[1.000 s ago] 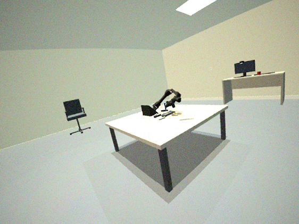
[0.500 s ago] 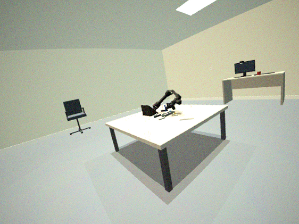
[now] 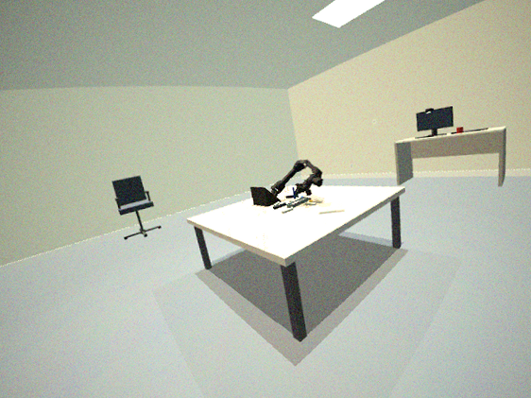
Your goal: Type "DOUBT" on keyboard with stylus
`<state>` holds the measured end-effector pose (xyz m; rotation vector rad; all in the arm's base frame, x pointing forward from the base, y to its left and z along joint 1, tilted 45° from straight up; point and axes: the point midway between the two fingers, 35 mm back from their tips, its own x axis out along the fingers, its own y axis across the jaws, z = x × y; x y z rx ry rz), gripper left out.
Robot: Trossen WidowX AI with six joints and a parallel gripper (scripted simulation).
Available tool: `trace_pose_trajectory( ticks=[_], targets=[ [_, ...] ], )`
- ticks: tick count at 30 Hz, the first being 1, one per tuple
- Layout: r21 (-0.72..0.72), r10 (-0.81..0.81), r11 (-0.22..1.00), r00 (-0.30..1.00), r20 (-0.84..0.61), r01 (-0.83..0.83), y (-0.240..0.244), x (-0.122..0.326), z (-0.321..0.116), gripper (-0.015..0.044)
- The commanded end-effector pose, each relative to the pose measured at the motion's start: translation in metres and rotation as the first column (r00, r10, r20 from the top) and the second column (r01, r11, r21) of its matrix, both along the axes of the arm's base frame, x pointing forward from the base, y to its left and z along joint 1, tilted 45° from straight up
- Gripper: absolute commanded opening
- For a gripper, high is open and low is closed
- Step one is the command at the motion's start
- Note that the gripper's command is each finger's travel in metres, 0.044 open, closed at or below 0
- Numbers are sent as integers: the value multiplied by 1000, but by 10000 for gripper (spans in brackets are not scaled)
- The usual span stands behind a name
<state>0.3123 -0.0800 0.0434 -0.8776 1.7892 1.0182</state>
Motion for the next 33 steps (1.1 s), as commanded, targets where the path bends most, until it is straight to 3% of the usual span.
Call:
trace_pose_trajectory(
  ticks=[1,33],
  targets=[
    [1,-5,1000,1000,4,5,1,2,0,81],
    [1,-5,1000,1000,4,5,11,4,-10,81]
  ],
)
